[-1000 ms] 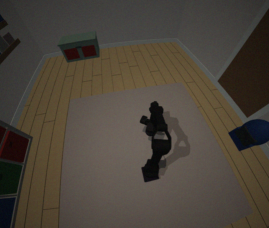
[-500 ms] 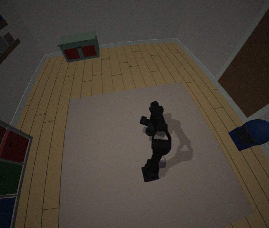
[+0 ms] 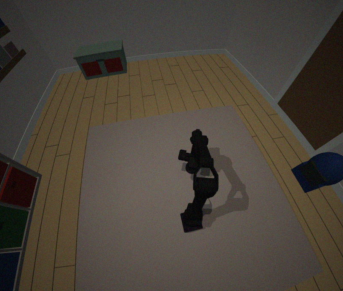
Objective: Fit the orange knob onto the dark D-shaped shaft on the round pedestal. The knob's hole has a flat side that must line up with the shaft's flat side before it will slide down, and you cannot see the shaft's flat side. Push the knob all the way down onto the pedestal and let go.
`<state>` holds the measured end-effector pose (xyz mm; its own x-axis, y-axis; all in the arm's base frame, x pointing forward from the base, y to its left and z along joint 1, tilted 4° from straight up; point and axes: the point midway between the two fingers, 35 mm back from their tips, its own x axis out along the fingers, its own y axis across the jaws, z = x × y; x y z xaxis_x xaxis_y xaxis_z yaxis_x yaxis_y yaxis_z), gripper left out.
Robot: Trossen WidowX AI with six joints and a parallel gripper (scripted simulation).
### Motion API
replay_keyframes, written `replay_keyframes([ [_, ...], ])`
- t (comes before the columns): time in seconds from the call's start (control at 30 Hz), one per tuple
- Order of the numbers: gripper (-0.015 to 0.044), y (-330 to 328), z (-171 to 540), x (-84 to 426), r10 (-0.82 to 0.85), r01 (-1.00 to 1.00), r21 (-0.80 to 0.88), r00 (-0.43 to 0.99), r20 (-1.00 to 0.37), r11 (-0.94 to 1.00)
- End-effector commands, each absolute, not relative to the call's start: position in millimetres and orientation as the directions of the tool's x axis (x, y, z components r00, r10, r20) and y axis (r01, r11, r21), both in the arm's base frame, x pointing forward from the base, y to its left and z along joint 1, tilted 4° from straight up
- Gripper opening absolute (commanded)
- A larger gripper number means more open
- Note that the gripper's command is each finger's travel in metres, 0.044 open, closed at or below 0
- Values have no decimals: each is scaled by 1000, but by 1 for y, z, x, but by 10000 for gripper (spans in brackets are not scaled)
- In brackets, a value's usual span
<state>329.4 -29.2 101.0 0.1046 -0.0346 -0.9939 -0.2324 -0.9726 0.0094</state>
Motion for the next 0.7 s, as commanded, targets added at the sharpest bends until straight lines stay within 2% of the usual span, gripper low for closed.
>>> replay_keyframes([
  [0.0,0,-30,101,330,-35,-228,10,106,-994,-974],
  [0.67,0,-29,105,329,-35,-228,10,106,-994,-974],
])
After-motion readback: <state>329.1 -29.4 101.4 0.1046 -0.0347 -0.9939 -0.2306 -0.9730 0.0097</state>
